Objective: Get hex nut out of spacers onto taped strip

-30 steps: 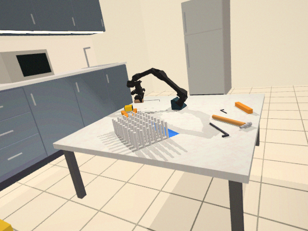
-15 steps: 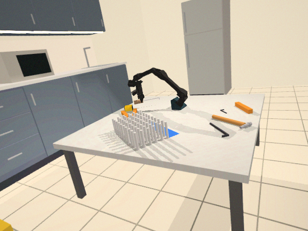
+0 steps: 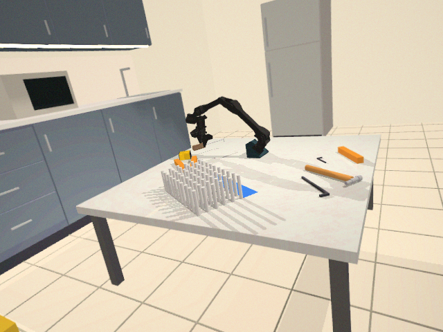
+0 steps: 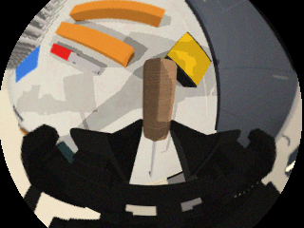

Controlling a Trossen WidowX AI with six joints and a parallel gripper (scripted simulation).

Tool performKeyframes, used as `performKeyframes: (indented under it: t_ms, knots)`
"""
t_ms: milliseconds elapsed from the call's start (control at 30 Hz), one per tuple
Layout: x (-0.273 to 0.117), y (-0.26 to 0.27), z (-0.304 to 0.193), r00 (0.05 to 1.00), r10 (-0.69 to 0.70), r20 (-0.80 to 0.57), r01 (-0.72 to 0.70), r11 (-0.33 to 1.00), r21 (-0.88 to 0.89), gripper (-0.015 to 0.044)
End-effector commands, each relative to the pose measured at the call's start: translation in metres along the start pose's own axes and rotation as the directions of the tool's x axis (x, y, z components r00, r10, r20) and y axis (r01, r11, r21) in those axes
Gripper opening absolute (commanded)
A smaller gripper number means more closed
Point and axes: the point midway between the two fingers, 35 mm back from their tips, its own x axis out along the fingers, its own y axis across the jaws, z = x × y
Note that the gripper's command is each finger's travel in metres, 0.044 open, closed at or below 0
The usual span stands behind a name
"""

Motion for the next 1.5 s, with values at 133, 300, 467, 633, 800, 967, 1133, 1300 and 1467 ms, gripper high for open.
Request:
performKeyframes:
  t_ms: [133,300,467,633,800,967,1133,1300,1467]
  knots:
    - [0.001,-0.007,-0.003,0.998,-0.008,0.056,0.022,0.971,-0.24,0.0]
    - [0.002,-0.011,-0.004,0.996,-0.014,0.09,0.048,0.921,-0.387,0.0]
    - [0.003,-0.015,-0.006,0.992,-0.021,0.124,0.084,0.848,-0.524,0.0]
    - [0.004,-0.018,-0.008,0.989,-0.027,0.147,0.112,0.784,-0.61,0.0]
    - [0.004,-0.018,-0.008,0.989,-0.027,0.147,0.112,0.784,-0.61,0.0]
    - [0.011,-0.018,-0.007,0.989,-0.026,0.146,0.111,0.785,-0.609,0.0]
    - [0.019,-0.017,-0.007,0.989,-0.027,0.146,0.111,0.786,-0.609,0.0]
    - [0.027,-0.016,-0.007,0.989,-0.026,0.145,0.11,0.786,-0.608,0.0]
    - [0.035,-0.014,-0.008,0.989,-0.026,0.145,0.11,0.787,-0.607,0.0]
